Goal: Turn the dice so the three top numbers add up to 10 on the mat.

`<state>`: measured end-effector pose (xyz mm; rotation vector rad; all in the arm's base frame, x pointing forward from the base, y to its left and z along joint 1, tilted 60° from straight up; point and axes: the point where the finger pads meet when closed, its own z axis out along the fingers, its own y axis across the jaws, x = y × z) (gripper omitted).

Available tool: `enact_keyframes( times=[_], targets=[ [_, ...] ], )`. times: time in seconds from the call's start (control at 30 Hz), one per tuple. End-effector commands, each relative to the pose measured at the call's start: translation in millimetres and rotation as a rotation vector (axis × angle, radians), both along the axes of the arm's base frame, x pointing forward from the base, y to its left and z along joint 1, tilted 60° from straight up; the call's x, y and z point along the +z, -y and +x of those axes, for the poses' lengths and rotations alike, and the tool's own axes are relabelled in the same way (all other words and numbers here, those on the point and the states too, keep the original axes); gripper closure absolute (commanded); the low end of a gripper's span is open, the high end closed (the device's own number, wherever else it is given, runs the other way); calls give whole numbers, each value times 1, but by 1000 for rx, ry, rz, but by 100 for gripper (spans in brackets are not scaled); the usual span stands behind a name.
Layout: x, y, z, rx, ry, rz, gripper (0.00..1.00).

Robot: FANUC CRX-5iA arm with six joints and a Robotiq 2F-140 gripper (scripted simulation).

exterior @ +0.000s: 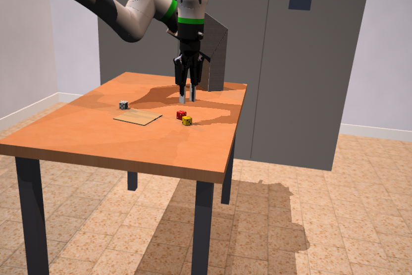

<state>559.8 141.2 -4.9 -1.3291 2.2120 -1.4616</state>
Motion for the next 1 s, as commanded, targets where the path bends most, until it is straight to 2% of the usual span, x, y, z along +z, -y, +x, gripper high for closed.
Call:
enact_keyframes(
  times=[0.0,0.97],
  targets=[
    [0,0,0,0,0,0,72],
    [-3,4,4,0,-1,2,72]
  ],
)
